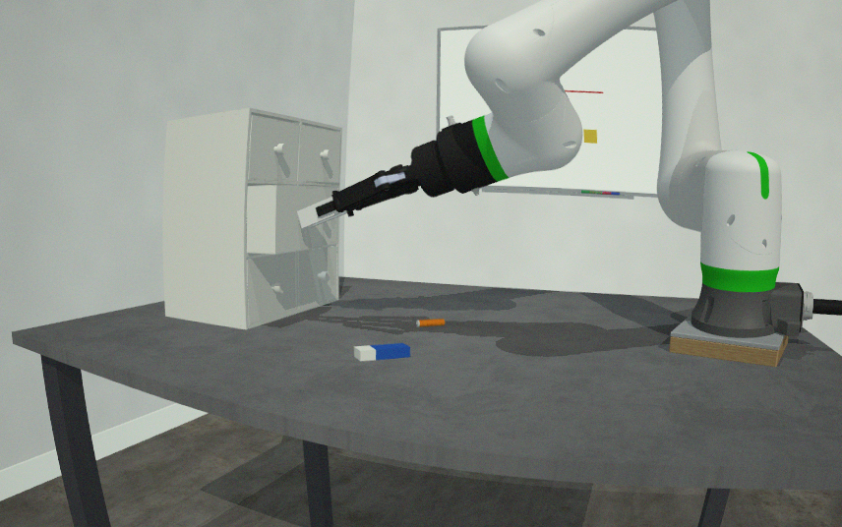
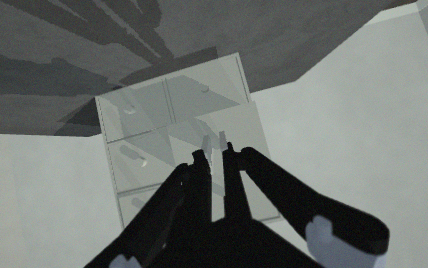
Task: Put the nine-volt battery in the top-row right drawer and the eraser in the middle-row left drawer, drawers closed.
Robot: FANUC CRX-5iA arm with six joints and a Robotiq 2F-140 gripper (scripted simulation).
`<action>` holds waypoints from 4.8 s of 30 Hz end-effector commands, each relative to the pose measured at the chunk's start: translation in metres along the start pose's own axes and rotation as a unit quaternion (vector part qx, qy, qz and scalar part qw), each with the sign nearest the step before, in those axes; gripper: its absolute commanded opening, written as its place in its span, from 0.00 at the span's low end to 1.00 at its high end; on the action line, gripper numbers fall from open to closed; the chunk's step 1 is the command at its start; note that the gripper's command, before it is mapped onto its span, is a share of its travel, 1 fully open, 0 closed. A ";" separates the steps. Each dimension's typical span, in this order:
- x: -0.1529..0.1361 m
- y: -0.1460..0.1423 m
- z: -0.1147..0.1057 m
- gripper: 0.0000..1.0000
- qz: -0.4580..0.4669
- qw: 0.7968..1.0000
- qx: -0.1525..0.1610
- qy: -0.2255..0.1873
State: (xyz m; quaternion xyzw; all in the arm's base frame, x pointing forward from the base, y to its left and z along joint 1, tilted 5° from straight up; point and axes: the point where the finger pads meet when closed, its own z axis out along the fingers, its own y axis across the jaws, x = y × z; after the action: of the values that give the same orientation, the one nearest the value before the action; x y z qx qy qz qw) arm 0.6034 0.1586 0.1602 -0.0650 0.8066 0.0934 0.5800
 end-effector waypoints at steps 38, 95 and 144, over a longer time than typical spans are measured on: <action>0.006 0.000 -0.016 0.08 0.000 1.000 0.000 0.000; 0.021 0.000 -0.112 0.20 0.000 1.000 0.000 0.000; -0.033 -0.008 -0.242 0.20 -0.017 0.898 0.156 0.411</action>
State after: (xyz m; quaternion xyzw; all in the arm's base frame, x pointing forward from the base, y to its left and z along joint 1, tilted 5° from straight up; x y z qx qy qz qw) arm 0.4113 0.0773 0.2452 0.0188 0.9456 -0.1349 0.2956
